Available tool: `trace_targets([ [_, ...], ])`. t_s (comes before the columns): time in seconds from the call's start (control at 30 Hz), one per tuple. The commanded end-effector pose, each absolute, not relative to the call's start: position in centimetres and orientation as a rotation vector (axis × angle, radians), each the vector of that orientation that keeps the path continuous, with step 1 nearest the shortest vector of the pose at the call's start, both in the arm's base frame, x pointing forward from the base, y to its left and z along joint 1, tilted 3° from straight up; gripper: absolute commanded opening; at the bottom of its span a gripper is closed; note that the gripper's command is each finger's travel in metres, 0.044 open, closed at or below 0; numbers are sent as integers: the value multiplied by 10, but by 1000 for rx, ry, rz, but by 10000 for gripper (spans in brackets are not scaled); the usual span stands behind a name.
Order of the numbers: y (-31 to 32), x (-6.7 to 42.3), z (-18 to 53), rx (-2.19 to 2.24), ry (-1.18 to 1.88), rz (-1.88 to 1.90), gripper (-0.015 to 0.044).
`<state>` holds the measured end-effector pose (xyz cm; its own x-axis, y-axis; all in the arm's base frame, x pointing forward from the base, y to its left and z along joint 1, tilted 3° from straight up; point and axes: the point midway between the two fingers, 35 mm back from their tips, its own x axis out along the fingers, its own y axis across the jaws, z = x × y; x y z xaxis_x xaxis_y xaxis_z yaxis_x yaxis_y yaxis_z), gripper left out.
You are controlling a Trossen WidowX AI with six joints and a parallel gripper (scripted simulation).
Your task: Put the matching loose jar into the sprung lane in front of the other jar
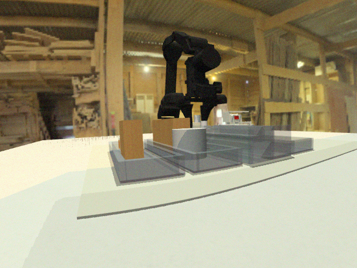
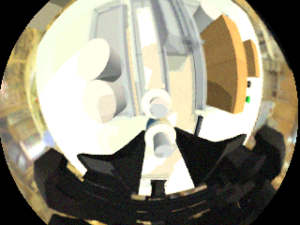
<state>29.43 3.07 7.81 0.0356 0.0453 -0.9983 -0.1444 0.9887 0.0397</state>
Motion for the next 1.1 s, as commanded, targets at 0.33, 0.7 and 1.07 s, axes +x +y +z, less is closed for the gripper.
trace_targets([
  [0.33,32,305,82,-78,1504,149,0],
  [0.7,33,309,82,-78,1504,149,0],
  [1.07,34,313,83,-78,1504,149,0],
])
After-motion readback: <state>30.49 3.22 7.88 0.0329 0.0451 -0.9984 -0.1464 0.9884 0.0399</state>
